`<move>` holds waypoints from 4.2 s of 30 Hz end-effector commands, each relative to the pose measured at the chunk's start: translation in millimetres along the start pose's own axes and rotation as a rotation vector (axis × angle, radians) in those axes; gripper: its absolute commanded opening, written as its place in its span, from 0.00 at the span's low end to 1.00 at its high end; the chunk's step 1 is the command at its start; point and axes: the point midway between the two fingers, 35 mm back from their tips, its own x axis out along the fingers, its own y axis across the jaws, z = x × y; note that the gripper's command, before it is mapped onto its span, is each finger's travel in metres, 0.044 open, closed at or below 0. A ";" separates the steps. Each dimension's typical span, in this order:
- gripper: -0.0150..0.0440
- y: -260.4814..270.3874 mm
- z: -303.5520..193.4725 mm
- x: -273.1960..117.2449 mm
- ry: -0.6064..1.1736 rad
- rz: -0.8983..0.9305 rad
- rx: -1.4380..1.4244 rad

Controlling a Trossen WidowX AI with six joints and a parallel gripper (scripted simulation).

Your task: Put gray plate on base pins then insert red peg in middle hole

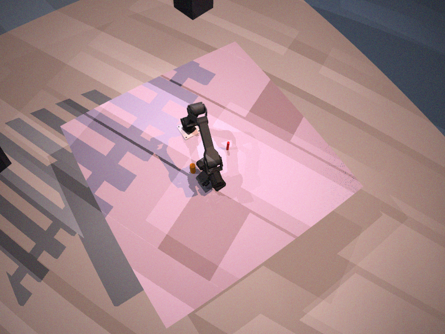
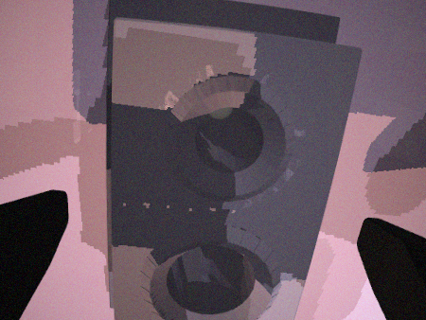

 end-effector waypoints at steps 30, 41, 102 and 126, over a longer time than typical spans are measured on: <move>1.00 -105.8 -189.3 -102.8 0.003 0.011 -0.414; 1.00 -105.9 -191.7 -77.6 0.003 0.011 -0.414; 0.29 -105.6 -193.7 -7.4 0.003 0.011 -0.414; 0.25 -100.9 -195.8 -52.9 0.003 0.011 -0.414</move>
